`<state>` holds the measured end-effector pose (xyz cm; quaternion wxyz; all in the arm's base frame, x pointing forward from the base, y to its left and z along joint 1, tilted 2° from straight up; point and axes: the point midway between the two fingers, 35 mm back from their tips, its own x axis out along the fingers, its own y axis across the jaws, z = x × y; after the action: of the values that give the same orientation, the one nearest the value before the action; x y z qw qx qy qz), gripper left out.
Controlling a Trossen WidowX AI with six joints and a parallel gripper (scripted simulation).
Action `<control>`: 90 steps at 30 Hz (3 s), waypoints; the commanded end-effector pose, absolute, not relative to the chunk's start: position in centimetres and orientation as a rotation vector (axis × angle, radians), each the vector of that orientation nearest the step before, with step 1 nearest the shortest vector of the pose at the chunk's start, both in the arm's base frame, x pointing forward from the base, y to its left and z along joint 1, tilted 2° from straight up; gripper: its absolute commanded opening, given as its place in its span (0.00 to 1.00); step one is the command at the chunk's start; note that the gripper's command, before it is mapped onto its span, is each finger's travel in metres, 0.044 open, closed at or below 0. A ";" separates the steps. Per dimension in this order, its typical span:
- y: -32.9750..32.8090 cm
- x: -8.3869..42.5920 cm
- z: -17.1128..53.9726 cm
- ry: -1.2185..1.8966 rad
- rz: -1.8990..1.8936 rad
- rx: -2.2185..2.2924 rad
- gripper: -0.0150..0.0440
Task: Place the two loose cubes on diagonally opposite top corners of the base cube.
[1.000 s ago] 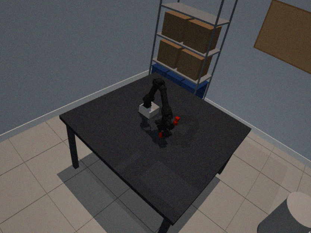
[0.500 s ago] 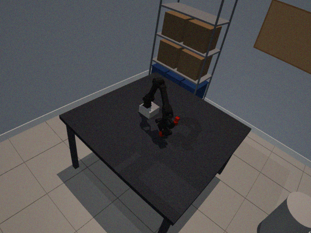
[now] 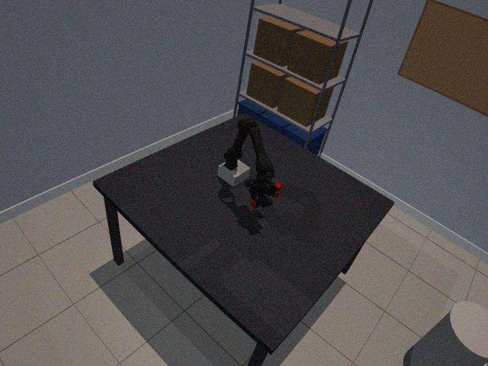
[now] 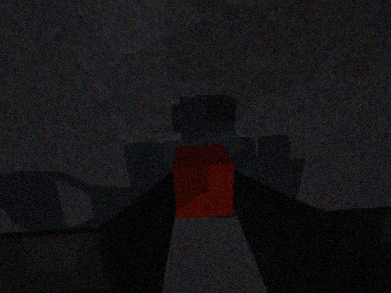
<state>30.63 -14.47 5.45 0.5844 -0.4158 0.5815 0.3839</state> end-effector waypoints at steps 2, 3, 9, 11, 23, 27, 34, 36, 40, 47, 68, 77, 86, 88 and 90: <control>-14.4 30.6 7.3 1.352 0.886 -0.976 0.43; -14.4 30.6 7.7 1.352 0.886 -0.976 0.43; -14.2 30.2 9.6 1.352 0.886 -0.976 0.43; -14.2 30.2 10.0 1.352 0.886 -0.976 0.43; -12.3 30.7 9.9 1.419 0.708 -0.791 0.43; -11.4 30.9 9.8 1.445 0.624 -0.703 0.43; -9.8 31.2 9.6 1.483 0.476 -0.548 0.43; -9.3 31.3 9.6 1.491 0.434 -0.504 0.43; -8.4 31.4 9.5 1.506 0.349 -0.415 0.43; -6.9 31.5 9.4 1.524 0.200 -0.258 0.43; -2.2 31.5 8.9 1.515 -0.245 0.212 0.43; -0.2 31.3 8.7 1.483 -0.435 0.412 0.43; 1.7 30.9 8.5 1.434 -0.624 0.612 0.43; 2.1 30.8 8.4 1.421 -0.666 0.656 0.43; 2.6 30.7 8.4 1.406 -0.707 0.700 0.43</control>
<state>30.83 2.04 8.36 0.6609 0.2827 0.6337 -0.2860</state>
